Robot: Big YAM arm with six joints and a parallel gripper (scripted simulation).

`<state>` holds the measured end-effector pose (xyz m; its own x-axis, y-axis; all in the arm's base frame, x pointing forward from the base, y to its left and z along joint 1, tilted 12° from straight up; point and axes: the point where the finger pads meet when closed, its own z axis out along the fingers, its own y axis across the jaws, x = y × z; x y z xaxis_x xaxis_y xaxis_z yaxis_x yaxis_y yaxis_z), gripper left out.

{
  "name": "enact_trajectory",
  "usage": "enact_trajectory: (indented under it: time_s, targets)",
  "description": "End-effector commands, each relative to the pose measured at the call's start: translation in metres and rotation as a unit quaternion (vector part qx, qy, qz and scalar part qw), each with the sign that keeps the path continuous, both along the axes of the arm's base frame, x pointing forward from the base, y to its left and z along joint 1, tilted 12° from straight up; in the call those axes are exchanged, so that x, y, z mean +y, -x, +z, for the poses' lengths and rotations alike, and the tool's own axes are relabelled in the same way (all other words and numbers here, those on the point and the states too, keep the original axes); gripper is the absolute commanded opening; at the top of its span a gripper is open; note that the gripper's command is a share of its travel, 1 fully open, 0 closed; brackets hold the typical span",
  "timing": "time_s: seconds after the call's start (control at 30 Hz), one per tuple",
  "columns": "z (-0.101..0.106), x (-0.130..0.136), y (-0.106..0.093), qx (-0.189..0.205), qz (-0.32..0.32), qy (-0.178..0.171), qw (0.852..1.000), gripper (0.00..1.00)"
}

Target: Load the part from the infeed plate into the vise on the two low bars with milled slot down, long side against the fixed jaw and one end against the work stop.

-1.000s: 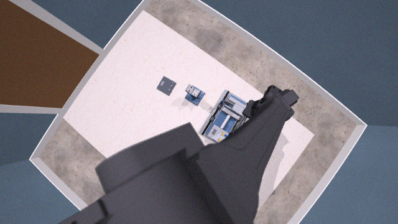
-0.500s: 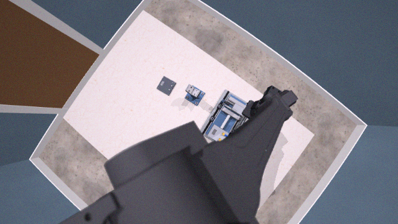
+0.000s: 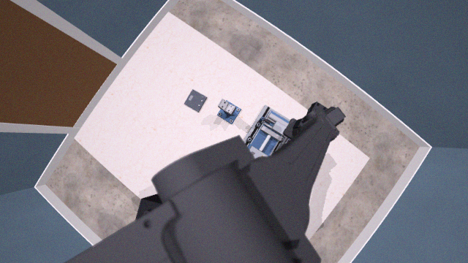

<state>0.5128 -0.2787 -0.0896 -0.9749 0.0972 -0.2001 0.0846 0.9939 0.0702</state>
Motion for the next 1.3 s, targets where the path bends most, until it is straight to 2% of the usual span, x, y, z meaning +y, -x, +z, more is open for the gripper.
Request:
enact_trajectory:
  time_s: [0.0, 0.63, 1.27]
  targets:
    - [-0.003, -0.003, -0.022, -0.013, 0.001, 0.008, 1.000, 0.00]
    - [-0.023, -0.001, -0.025, -0.010, 0.001, 0.006, 1.000, 0.00]
    - [-0.027, -0.001, -0.024, -0.009, 0.000, 0.005, 1.000, 0.00]
